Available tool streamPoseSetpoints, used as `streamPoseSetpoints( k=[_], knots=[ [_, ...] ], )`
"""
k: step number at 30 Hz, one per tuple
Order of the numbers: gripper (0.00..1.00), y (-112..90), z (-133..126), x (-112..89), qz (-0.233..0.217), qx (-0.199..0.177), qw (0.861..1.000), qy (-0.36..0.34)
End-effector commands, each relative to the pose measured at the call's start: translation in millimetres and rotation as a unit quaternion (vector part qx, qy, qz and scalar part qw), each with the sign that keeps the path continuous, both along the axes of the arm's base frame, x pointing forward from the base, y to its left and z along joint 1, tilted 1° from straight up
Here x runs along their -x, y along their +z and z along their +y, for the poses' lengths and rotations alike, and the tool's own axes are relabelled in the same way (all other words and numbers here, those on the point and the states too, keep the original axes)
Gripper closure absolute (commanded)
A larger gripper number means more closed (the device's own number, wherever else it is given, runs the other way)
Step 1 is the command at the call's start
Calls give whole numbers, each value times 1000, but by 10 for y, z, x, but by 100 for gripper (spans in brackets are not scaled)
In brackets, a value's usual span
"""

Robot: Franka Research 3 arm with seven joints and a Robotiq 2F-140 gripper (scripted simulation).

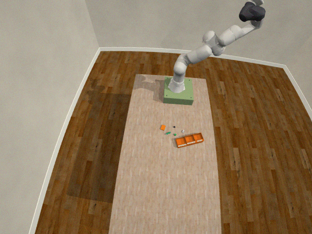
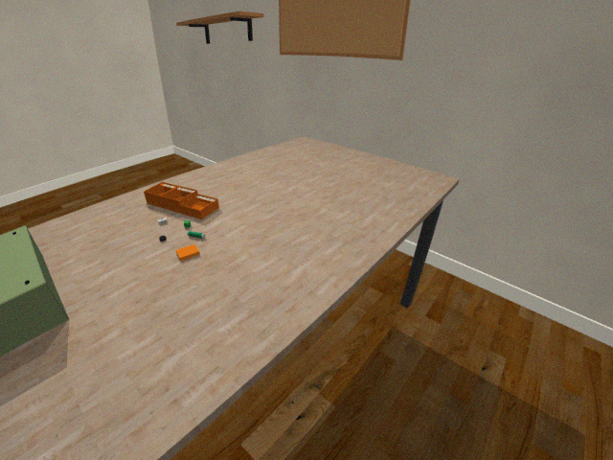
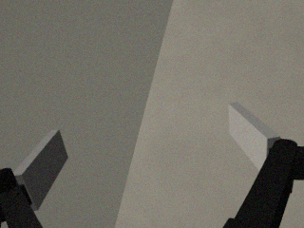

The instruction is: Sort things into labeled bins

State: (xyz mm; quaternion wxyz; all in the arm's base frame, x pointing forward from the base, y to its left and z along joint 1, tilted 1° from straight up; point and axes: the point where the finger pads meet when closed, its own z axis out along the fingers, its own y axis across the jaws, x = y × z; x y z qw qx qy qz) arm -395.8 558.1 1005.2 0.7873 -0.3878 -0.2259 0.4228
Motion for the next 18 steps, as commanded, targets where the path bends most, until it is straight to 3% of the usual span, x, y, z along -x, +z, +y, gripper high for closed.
streamPoseSetpoints(
  k=[1,17,18],
  knots=[
    [0,1,-1,-1,0,0,1000,0],
    [0,1,-1,-1,0,0,1000,0],
    [95,-82,0,1,0,0,1000,0]
  ],
)
